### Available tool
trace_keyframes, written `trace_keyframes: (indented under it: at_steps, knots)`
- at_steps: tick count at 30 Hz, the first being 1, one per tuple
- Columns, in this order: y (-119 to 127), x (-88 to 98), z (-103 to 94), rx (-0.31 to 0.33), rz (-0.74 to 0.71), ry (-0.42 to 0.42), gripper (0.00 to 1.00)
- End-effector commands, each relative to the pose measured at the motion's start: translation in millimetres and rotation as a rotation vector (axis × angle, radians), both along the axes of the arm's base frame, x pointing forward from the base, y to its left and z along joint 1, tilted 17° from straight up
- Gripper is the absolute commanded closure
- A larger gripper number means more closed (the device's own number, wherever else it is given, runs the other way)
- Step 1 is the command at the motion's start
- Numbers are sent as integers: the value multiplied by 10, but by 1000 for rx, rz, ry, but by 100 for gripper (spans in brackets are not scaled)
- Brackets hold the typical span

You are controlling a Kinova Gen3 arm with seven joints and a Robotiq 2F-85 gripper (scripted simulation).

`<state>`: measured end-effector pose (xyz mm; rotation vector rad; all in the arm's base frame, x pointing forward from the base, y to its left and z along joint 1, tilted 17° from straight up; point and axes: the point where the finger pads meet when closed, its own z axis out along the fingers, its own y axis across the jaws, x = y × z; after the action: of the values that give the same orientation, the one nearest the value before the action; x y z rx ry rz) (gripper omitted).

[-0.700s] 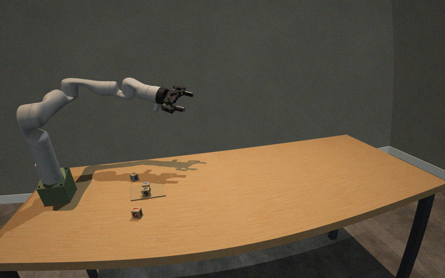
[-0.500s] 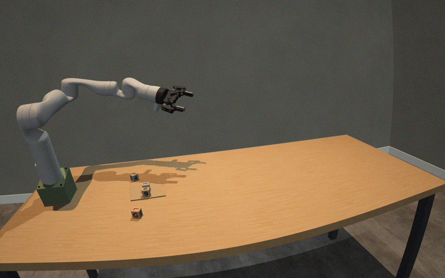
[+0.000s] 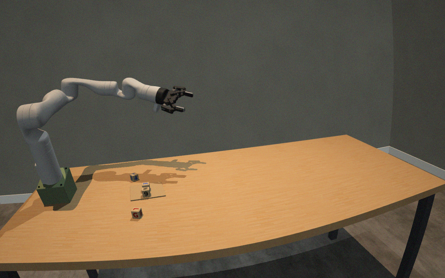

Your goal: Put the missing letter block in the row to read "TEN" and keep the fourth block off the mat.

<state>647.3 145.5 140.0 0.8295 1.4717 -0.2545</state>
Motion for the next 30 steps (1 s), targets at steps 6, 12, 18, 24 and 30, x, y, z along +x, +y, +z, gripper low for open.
trace_keyframes:
  at_steps: [6,12,18,24,30]
  knots:
    - [-551,-162,-192,86,-118,76,0]
    - [-1128,-497,-509,206,-259,186,0]
    - [-1539,-986,-874,351,-394,316,0]
    - [-1694,-1564,-1203,515,-502,457,0]
    - [-1649,-1968,-1365,633,-553,555,0]
